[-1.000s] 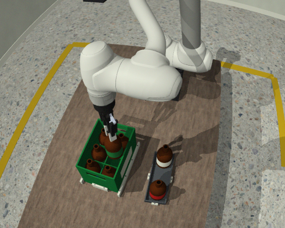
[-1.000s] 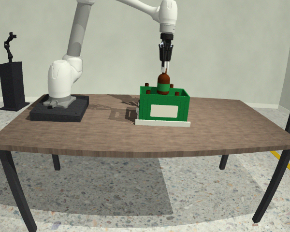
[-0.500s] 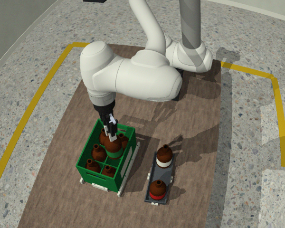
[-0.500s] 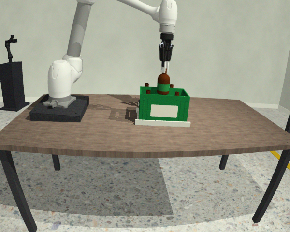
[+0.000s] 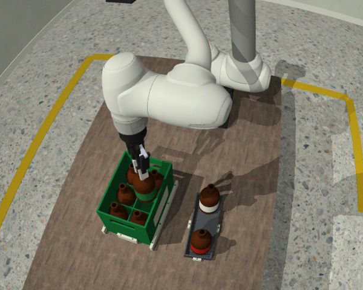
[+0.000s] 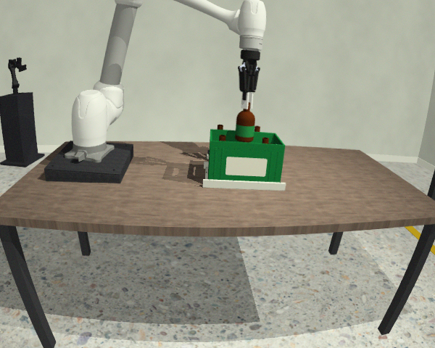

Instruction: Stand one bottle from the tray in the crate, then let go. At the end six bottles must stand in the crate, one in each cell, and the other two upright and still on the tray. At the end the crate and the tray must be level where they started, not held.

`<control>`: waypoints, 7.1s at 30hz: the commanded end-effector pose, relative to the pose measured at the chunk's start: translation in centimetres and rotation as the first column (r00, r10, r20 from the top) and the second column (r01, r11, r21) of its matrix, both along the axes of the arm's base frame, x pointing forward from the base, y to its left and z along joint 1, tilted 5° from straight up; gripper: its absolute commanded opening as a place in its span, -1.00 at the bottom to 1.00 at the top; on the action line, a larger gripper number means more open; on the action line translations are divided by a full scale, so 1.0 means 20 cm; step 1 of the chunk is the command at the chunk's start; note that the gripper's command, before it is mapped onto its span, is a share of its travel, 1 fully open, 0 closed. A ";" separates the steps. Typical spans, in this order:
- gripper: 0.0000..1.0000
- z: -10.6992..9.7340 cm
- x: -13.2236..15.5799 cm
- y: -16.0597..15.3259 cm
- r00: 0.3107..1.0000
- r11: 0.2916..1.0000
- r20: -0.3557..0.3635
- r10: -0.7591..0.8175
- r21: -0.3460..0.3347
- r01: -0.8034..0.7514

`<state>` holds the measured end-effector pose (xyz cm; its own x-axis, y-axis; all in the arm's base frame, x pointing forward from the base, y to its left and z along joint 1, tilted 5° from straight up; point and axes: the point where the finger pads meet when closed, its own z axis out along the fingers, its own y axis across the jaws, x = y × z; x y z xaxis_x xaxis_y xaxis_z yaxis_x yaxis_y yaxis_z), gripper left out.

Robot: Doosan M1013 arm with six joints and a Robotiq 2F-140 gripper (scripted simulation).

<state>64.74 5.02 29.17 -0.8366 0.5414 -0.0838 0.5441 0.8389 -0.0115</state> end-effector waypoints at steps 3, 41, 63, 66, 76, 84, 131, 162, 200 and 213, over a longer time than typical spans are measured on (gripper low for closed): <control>-1.00 0.00 0.00 0.00 1.000 1.000 0.000 0.000 0.000 0.000; -1.00 -0.09 0.01 0.00 1.000 1.000 0.000 0.000 0.000 0.000; -1.00 -0.18 0.01 -0.01 1.000 1.000 0.000 0.000 0.000 0.000; -1.00 -0.19 0.01 -0.01 1.000 1.000 0.000 0.000 0.000 0.000; -1.00 -0.20 0.01 -0.01 1.000 1.000 0.000 0.000 0.000 0.000; -1.00 -0.20 0.01 -0.01 1.000 1.000 0.000 0.000 0.000 0.000; -1.00 -0.22 0.01 -0.01 1.000 1.000 0.000 0.000 0.000 0.000; -1.00 -0.38 0.02 -0.02 1.000 1.000 0.000 0.000 0.000 0.000; -1.00 -0.40 0.03 -0.02 1.000 1.000 0.000 0.000 0.000 0.000; -1.00 -0.40 0.03 -0.02 1.000 1.000 0.000 0.000 0.000 0.000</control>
